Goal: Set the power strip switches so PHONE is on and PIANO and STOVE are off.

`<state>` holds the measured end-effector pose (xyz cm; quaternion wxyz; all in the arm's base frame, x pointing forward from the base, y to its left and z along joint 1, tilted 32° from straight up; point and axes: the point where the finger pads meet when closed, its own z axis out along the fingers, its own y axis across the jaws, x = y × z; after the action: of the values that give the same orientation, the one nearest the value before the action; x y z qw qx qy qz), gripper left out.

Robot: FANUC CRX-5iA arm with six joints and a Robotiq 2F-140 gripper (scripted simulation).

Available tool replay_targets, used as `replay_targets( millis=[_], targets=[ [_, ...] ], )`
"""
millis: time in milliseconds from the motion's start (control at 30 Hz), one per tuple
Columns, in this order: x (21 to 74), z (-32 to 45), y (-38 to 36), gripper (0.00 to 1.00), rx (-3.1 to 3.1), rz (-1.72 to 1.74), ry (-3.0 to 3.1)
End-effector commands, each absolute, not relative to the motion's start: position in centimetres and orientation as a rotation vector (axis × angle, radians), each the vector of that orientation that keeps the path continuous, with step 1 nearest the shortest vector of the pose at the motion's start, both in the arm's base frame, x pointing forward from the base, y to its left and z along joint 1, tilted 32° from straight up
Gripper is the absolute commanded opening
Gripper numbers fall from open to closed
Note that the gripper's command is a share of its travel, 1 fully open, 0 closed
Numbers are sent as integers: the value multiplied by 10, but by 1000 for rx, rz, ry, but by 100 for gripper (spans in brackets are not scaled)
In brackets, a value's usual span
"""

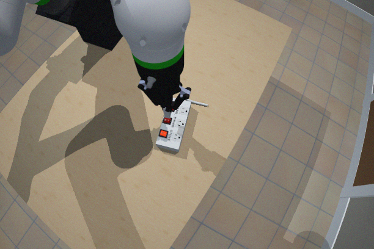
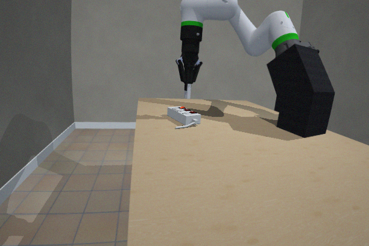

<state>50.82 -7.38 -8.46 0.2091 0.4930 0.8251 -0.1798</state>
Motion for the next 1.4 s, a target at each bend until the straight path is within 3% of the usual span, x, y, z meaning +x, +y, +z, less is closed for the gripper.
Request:
replay_targets(
  millis=[0,1367],
  targets=[
    [508,-85,-74,0,1371,-500,2295],
    [515,-115,-93,0,1371,-500,2293]
  ],
)
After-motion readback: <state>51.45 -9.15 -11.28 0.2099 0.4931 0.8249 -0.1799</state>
